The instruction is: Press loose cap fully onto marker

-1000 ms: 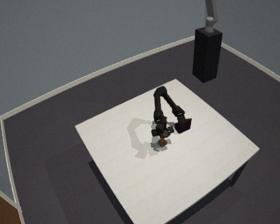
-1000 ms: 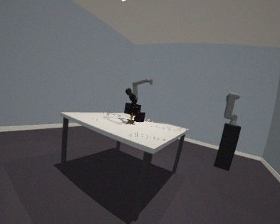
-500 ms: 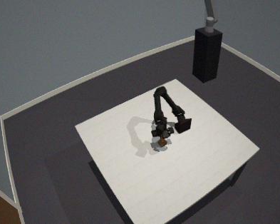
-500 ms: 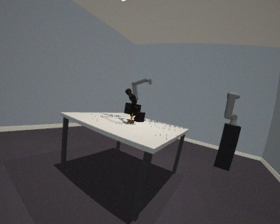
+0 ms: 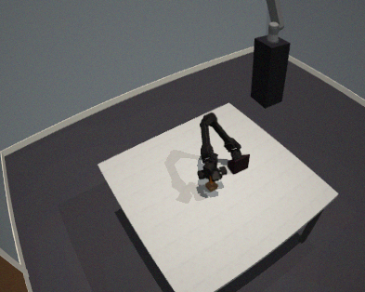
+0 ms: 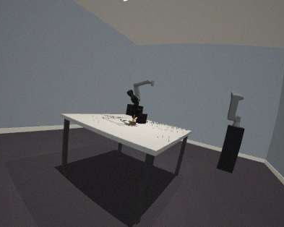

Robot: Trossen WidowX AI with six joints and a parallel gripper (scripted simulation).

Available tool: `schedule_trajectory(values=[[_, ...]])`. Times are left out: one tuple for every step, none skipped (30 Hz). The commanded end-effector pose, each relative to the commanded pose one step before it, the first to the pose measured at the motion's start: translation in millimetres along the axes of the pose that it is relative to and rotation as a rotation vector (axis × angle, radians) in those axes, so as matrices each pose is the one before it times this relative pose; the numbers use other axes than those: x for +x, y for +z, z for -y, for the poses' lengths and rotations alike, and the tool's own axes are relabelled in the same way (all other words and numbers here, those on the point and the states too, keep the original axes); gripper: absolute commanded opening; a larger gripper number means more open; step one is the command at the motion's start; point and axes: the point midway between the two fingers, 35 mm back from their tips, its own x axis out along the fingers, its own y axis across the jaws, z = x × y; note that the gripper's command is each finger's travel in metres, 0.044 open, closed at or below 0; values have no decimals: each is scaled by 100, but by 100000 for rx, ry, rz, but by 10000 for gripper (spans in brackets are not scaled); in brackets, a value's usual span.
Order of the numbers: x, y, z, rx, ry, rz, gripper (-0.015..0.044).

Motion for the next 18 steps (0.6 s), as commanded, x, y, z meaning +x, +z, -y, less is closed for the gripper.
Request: schedule_trajectory(values=[[2825, -588, -339, 1659, 4719, -4597, 0], [35, 11, 1, 1, -1, -1, 0], [36, 11, 1, 1, -1, -1, 0], [38, 12, 3, 1, -1, -1, 0], [41, 13, 5, 1, -1, -1, 0], [44, 14, 5, 1, -1, -1, 0], [44, 13, 3, 1, -1, -1, 0], [44, 13, 3, 1, -1, -1, 0], [48, 15, 5, 1, -1, -1, 0], [53, 17, 6, 1, -2, -2, 0], [56, 16, 6, 1, -2, -2, 0], [53, 14, 2, 1, -1, -2, 0], [49, 13, 0, 1, -1, -2, 0], [47, 13, 0, 1, -1, -1, 0], [48, 14, 2, 1, -1, -1, 0], [49, 17, 2, 1, -1, -1, 0], [35, 14, 6, 1, -1, -1, 0], [51, 22, 13, 1, -2, -1, 0]])
